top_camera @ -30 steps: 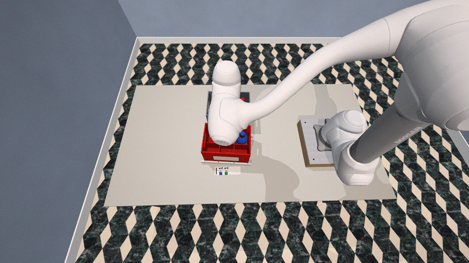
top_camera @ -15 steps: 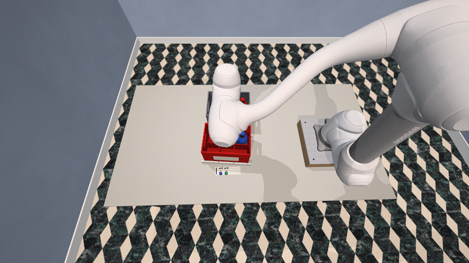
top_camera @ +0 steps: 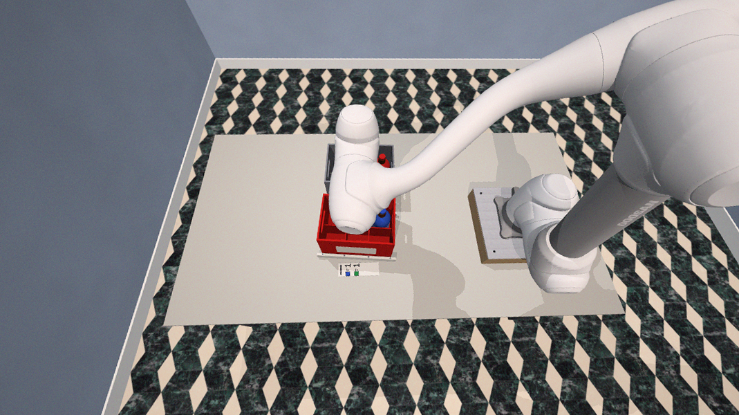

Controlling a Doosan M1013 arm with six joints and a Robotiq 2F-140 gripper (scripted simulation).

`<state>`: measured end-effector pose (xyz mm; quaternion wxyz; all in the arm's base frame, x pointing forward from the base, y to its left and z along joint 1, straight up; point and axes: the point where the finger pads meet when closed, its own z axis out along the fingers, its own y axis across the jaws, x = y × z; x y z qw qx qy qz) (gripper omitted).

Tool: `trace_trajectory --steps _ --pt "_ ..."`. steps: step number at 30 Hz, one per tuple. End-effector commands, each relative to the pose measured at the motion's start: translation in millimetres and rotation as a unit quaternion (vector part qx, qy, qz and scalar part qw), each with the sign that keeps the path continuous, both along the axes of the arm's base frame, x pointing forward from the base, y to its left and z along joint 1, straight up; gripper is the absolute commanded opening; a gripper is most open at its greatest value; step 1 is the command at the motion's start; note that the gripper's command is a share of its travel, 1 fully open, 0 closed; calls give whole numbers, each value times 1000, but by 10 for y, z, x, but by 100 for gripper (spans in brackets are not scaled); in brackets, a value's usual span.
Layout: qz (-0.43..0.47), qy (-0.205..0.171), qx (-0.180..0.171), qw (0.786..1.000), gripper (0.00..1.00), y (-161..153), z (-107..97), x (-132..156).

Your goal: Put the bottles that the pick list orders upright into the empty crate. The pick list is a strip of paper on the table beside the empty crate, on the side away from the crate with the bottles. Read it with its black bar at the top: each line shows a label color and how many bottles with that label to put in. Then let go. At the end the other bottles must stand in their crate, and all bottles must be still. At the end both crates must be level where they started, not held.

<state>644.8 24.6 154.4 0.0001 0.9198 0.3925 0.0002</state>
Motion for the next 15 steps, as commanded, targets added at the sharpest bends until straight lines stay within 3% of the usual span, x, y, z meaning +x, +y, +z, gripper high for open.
trace_trajectory --steps 1,15 --pt "0 0 0 1000 0 0 -34 0" --pt "0 0 0 1000 0 0 -154 0"
